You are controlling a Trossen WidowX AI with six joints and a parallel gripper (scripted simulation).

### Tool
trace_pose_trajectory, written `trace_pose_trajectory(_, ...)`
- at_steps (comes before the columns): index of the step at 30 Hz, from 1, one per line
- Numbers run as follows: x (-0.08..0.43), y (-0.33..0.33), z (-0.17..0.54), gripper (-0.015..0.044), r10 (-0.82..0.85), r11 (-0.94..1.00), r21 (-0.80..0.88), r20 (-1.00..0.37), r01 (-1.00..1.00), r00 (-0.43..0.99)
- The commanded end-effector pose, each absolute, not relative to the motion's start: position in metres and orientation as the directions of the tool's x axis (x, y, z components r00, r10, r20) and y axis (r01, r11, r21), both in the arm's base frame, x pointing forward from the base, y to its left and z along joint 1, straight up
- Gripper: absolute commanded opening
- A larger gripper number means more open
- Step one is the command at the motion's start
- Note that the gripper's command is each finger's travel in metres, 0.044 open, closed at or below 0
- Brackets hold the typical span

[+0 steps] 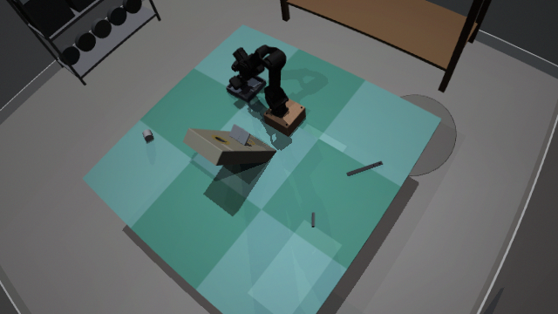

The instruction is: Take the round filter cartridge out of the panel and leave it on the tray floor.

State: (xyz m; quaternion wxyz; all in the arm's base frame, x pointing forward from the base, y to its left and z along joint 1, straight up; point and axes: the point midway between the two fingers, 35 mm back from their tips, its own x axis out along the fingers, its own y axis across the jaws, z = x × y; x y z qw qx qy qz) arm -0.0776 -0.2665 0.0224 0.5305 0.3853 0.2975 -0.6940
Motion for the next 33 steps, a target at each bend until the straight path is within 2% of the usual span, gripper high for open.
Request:
trace_pose_trajectory(1, -0.077, -0.264, 0.008, 0.0, -0.506, -0.266, -0.002, -0.851, 0.964, -0.141)
trace_pose_trajectory(4, -0.077, -0.264, 0.008, 0.0, -0.506, -0.266, -0.002, -0.851, 0.964, -0.141)
trace_pose_trajectory(21, -0.077, -0.263, 0.011, 0.044, -0.5, -0.26, -0.004, -0.855, 0.966, -0.138)
trace_pose_trajectory(25, -0.077, -0.264, 0.014, 0.044, -0.5, -0.26, -0.004, -0.855, 0.966, -0.138)
trace_pose_trajectory(30, -0.077, -0.263, 0.079, 0.044, -0.501, -0.26, -0.004, -0.854, 0.966, -0.138)
trace_pose_trajectory(33, -0.076, -0.262, 0.082, 0.044, -0.501, -0.26, -0.004, -0.854, 0.966, -0.138)
